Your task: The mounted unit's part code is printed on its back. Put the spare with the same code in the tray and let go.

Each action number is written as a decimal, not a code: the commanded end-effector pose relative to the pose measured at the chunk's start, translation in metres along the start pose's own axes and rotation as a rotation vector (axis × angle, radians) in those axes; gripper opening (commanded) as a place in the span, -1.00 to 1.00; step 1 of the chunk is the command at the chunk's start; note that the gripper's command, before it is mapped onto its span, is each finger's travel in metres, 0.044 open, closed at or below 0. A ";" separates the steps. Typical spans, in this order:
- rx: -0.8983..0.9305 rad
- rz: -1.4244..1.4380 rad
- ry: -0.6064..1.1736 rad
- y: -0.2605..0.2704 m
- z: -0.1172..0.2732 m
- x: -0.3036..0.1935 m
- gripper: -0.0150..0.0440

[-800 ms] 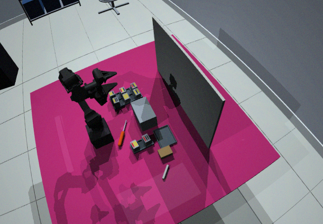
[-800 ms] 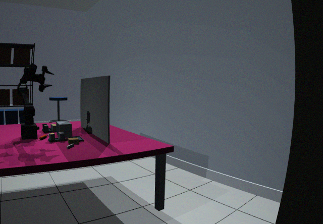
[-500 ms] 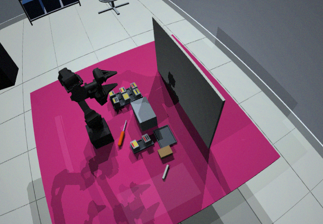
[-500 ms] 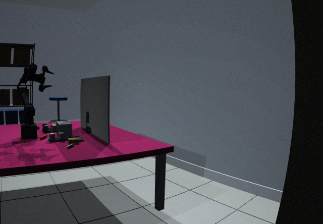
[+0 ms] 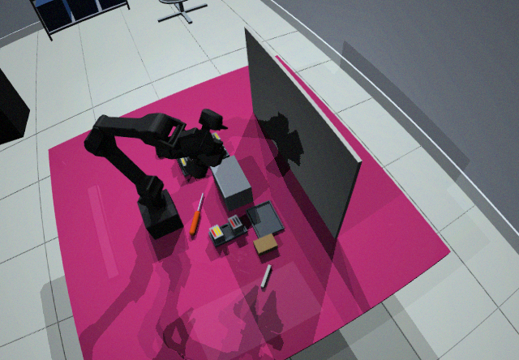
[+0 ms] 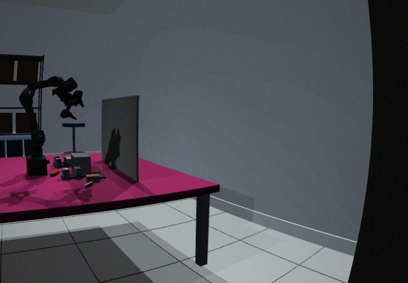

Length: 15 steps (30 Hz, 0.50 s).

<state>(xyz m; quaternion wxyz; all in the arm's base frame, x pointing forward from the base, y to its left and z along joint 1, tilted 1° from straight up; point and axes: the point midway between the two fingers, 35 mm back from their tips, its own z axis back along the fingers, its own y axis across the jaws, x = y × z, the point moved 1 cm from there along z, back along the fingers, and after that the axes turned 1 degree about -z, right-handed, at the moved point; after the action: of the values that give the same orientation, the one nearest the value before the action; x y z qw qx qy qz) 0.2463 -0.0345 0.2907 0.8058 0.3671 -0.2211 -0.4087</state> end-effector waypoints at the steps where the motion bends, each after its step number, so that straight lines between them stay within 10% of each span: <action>1: -0.197 0.199 0.107 -0.002 -0.046 0.011 1.00; 15: -0.757 1.018 0.490 -0.009 -0.197 -0.013 1.00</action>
<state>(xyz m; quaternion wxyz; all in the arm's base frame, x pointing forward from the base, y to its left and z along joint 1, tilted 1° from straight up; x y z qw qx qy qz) 0.3553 0.0373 0.1770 0.9979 0.0428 -0.0484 -0.0069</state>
